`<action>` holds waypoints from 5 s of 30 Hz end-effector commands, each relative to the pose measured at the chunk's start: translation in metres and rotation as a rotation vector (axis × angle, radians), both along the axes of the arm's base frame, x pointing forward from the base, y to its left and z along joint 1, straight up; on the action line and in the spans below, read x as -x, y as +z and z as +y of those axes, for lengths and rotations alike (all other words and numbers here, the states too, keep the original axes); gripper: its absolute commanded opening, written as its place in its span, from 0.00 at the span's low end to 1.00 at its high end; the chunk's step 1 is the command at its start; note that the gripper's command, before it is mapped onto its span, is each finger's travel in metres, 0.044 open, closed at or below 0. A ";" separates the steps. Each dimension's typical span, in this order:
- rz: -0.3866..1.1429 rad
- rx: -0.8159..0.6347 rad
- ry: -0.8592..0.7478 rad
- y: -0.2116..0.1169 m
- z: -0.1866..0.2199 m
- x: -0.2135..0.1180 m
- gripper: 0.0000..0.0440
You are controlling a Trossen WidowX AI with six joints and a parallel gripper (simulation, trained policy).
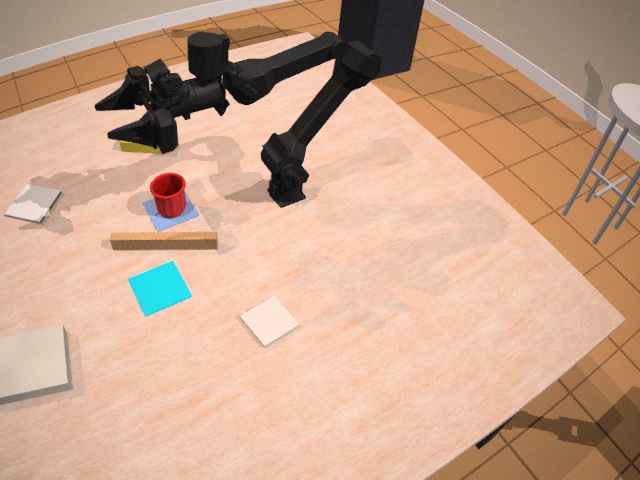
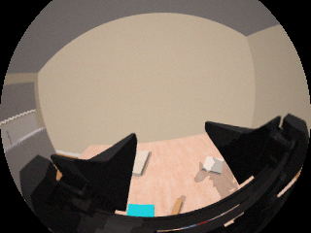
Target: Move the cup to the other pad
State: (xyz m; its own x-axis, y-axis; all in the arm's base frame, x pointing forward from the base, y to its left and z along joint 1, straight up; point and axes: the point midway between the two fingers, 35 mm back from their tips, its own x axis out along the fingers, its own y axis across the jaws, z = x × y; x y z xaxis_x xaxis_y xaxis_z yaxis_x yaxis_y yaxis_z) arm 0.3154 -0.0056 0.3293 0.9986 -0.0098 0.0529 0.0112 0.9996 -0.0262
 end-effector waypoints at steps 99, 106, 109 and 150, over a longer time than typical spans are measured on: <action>1.489 -0.185 -0.205 -0.133 0.021 0.055 0.27; 1.566 -0.163 -0.226 -0.143 0.011 0.060 0.28; 1.590 -0.158 -0.233 -0.147 0.007 0.062 0.28; 1.772 -0.027 -0.132 -0.244 -0.039 0.076 0.41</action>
